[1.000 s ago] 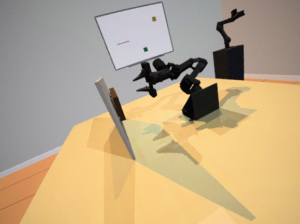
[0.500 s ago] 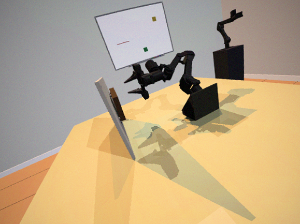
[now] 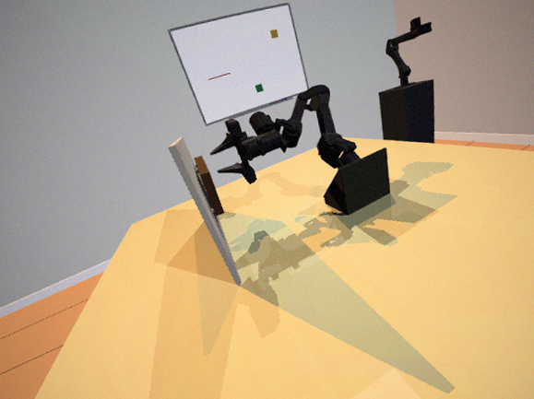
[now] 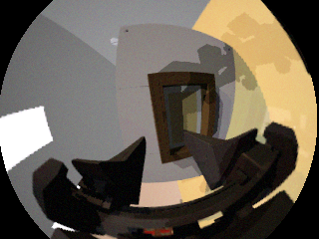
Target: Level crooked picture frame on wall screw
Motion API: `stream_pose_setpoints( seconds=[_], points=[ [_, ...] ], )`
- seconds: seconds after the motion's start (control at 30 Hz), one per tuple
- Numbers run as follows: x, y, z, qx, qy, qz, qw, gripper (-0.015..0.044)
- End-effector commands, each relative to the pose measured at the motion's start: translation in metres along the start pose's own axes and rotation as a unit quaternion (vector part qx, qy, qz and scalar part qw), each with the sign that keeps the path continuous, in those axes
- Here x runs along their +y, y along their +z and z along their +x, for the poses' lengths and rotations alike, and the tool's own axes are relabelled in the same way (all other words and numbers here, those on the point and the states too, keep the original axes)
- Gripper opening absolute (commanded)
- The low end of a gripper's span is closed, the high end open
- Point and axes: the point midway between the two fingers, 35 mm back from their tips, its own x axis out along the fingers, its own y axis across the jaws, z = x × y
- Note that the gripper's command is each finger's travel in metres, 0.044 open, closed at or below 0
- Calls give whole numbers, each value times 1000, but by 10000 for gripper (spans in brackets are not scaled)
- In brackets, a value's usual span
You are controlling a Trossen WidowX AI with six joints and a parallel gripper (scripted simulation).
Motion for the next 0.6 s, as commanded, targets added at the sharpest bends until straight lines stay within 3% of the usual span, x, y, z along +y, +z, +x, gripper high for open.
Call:
stream_pose_setpoints(
  seconds=[0.0, 0.57],
  points=[
    [1, 0, 1, 0, 3, 2, 1000, 260],
    [2, 1, 25, 0, 3, 2, 1000, 260]
  ],
)
